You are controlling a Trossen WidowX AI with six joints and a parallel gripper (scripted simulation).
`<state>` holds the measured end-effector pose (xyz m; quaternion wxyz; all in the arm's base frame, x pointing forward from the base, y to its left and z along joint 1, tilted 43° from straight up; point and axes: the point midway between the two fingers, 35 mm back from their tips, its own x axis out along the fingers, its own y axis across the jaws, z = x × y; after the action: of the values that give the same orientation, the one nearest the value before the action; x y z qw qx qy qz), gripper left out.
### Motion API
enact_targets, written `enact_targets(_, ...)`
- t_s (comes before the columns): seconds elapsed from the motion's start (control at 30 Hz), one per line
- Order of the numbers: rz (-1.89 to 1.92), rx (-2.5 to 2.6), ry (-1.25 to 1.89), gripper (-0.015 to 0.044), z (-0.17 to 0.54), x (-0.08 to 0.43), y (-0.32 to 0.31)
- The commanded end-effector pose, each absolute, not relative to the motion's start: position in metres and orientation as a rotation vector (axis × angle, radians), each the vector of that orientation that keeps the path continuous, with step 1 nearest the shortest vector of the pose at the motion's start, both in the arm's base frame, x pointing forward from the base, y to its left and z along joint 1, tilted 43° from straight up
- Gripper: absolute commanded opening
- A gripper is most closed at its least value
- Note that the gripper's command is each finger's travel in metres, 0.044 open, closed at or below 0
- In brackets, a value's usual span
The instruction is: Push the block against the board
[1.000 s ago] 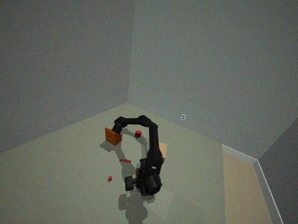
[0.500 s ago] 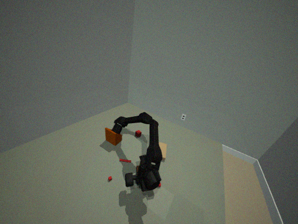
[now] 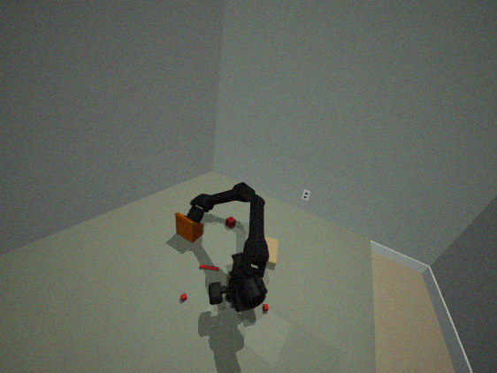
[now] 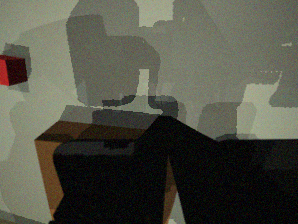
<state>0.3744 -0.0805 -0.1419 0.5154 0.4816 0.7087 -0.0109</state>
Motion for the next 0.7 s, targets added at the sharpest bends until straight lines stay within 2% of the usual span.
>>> enact_targets(0.0,-0.021,1.162,1.711,0.0,-0.138,0.37,-0.073)
enact_targets(0.67,-0.021,1.163,1.713,0.0,-0.123,0.354,-0.056)
